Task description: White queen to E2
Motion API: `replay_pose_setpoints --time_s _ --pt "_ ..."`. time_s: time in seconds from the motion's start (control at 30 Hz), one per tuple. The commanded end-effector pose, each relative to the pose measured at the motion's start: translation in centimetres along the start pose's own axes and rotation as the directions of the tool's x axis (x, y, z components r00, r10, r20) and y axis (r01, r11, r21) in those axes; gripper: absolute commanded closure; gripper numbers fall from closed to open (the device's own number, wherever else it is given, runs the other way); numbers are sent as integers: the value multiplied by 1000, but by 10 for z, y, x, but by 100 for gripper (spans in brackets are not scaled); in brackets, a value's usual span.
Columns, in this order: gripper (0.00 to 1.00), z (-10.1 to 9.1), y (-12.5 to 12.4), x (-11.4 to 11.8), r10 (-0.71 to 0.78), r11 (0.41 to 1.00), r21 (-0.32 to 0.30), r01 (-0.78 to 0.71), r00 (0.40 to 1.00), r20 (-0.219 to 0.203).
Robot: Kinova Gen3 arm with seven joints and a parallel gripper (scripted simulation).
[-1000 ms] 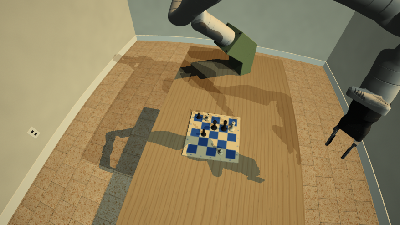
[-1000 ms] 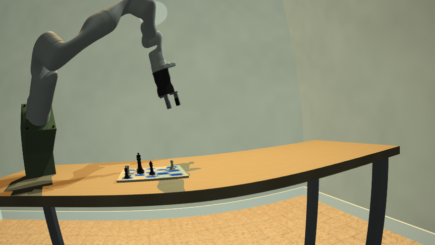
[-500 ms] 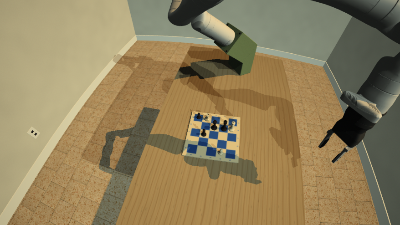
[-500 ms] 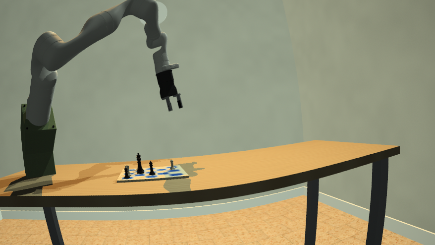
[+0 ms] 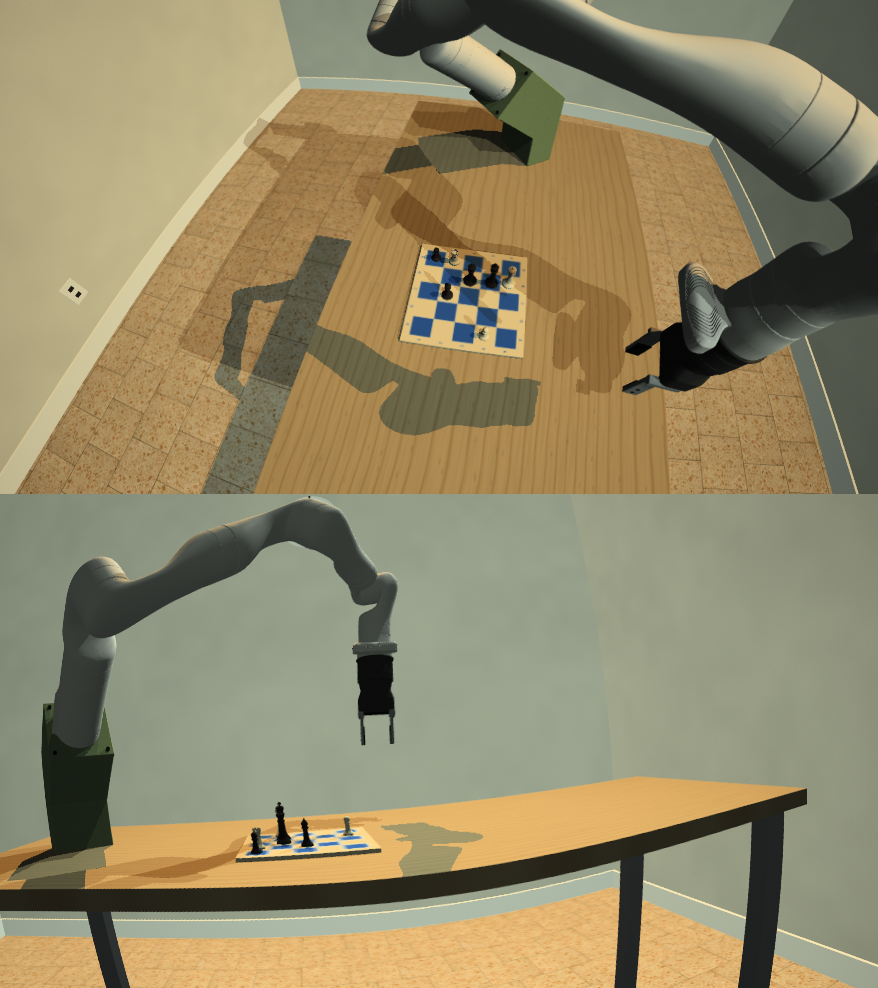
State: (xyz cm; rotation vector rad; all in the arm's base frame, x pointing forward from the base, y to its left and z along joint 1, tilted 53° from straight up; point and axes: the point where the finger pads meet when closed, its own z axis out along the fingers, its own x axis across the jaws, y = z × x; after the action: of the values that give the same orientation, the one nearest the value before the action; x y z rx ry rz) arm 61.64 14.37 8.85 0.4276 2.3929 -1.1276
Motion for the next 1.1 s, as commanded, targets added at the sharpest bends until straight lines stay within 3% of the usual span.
replay_pose_setpoints --time_s 0.0,0.07,0.17,0.3,0.33,0.37,0.47,0.67,0.73,0.9,1.07 --pt "0 30 -30 -19 153 988 40 -150 986 -64" --pt "0 46 -52 -25 288 956 83 -280 951 -110" --pt "0 46 -52 -25 288 956 83 -280 951 -110" --pt "0 75 -94 -35 540 839 190 -510 824 -171" --pt "0 82 -104 -37 596 800 218 -559 783 -179" --pt "0 82 -104 -37 596 800 218 -559 783 -179" --pt "0 100 -132 -42 738 671 304 -676 648 -188" --pt "0 127 -179 -49 912 407 444 -798 381 -152" --pt "0 127 -179 -49 912 407 444 -798 381 -152" --pt "0 140 -206 -52 970 242 515 -822 220 -106" --pt "0 147 -220 -53 988 153 548 -822 134 -74"
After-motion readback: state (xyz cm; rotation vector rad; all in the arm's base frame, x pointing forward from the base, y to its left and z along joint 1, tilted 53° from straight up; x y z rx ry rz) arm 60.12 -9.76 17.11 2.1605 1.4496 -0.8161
